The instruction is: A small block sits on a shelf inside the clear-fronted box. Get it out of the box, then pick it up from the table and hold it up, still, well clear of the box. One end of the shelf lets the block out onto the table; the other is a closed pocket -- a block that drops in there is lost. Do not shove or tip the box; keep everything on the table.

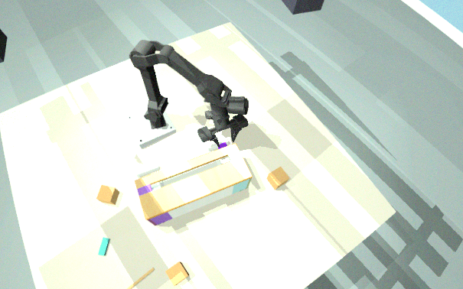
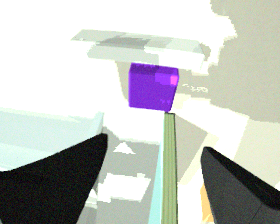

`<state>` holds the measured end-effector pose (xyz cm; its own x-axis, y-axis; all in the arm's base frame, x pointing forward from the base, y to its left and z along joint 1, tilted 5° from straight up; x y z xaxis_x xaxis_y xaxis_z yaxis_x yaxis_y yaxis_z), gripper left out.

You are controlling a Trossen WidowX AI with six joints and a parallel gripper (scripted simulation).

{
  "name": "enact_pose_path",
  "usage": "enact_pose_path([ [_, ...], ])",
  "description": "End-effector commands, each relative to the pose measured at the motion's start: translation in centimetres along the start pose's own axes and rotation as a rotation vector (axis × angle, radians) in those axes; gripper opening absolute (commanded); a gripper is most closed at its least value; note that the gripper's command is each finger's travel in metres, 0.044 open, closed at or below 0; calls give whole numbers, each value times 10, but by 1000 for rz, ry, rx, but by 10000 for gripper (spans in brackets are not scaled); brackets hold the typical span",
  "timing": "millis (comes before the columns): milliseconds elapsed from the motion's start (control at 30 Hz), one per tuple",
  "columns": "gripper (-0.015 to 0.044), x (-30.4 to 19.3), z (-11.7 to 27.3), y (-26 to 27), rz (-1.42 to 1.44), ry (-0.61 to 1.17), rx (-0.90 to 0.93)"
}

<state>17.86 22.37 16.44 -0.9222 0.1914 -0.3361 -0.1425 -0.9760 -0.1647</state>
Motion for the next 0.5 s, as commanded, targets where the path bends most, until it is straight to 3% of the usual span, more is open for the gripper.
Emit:
enact_pose_path([
  [0,285,3,-7,2,-4,0,10],
  [467,285,10,-29,4,-2,-5,8],
])
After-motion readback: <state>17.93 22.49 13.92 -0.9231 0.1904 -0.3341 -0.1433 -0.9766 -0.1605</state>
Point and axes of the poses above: the point midway between the two fingers, 35 mm back from their tips, its own z axis back along the fingers, its own y axis across the jaws, x = y × z, the point moved 9 cm from there along z, back along the fingers, and after that the axes turned 13 degrees about -z, right-handed, at the moved point
